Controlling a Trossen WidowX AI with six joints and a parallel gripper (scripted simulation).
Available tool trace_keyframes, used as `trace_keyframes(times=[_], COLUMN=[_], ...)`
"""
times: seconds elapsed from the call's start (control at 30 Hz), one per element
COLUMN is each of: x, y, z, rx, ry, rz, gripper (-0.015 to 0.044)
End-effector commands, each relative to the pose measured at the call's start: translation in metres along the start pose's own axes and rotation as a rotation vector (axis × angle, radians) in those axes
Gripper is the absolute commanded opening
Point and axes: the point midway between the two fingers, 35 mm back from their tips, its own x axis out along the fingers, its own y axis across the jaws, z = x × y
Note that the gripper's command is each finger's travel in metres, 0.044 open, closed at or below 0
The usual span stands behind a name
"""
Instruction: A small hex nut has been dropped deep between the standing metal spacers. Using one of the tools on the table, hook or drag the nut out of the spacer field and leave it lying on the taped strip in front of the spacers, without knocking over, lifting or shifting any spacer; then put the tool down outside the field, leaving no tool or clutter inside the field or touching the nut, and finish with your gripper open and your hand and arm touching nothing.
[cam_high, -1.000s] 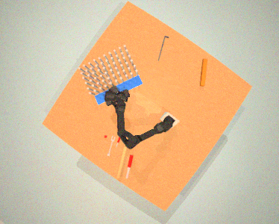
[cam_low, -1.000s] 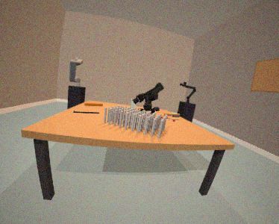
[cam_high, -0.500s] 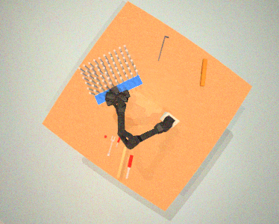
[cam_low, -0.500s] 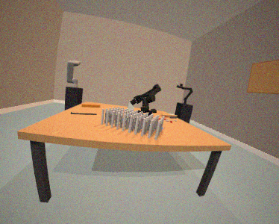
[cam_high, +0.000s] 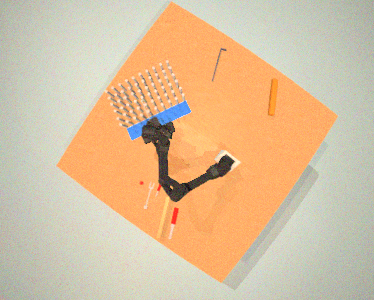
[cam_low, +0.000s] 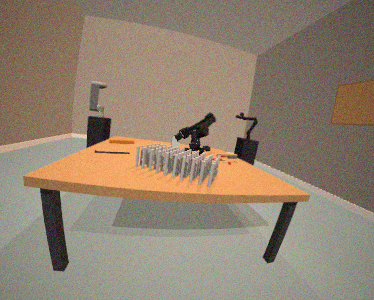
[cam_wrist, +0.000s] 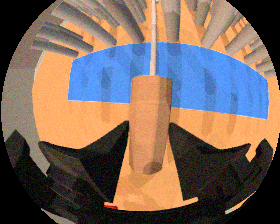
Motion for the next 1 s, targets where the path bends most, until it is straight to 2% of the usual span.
trace_keyframes(times=[0.0,0.97], x=[-0.002,-0.007], y=[0.000,0.000], z=[-0.004,-0.022], rx=[0.004,0.005], ry=[-0.003,-0.001], rz=[0.000,-0.001], gripper=[0.0000,0.0000])
